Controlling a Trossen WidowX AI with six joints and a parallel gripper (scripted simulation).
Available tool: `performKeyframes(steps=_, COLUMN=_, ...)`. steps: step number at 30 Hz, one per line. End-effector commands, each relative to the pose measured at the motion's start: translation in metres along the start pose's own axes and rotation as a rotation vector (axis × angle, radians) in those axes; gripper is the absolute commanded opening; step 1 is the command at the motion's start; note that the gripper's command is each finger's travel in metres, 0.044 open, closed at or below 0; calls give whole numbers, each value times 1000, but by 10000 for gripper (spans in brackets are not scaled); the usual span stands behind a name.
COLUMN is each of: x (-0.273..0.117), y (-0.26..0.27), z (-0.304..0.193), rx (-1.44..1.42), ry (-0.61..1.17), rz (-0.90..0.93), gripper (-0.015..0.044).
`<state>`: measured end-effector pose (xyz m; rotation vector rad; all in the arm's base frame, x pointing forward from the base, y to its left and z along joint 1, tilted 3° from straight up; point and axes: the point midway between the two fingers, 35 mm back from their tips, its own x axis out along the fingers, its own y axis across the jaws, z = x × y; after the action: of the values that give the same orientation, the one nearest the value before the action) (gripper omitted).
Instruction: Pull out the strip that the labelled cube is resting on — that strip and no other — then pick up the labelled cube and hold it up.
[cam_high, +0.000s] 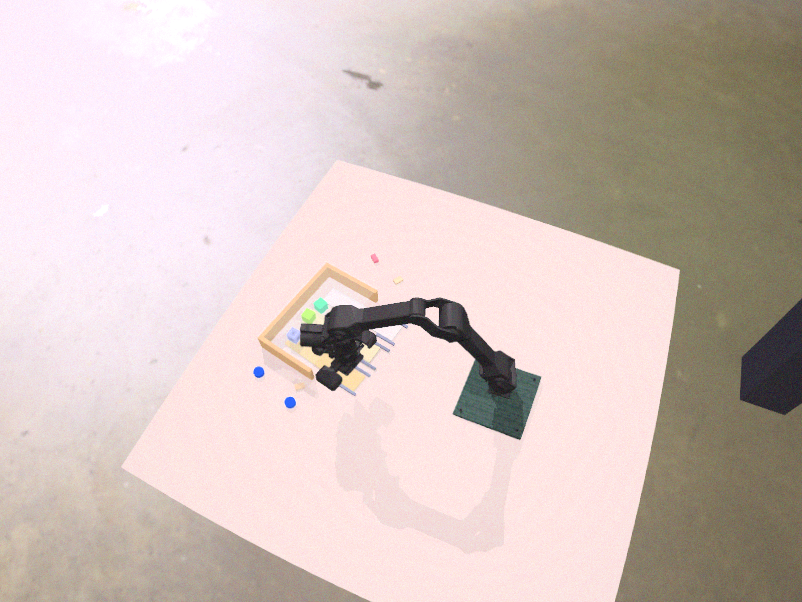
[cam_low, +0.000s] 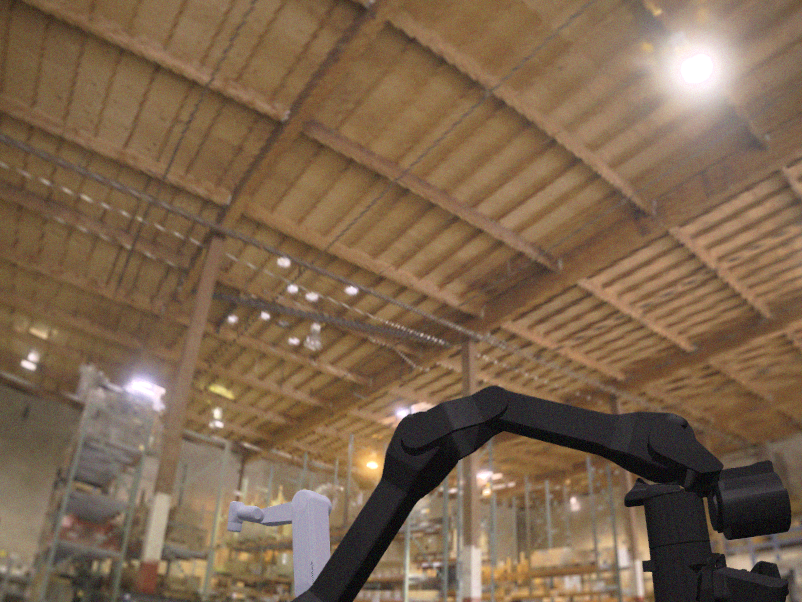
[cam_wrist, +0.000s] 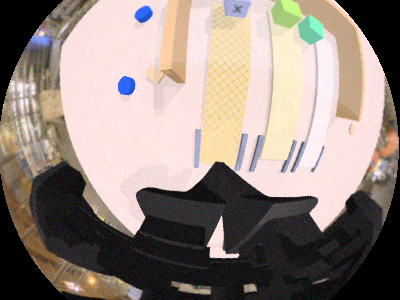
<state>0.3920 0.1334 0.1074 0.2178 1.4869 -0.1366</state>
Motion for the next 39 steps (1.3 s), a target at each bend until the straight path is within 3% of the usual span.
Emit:
performKeyframes(steps=1, x=9, y=-1, z=-1, rx=7, ry=4, rz=-6, gripper=0)
performKeyframes(steps=24, x=46, y=-4, z=1, rx=7, ry=4, rz=-7, gripper=0)
performKeyframes(steps=39, x=47, y=-5, z=1, rx=7, ry=4, rz=-7, gripper=0)
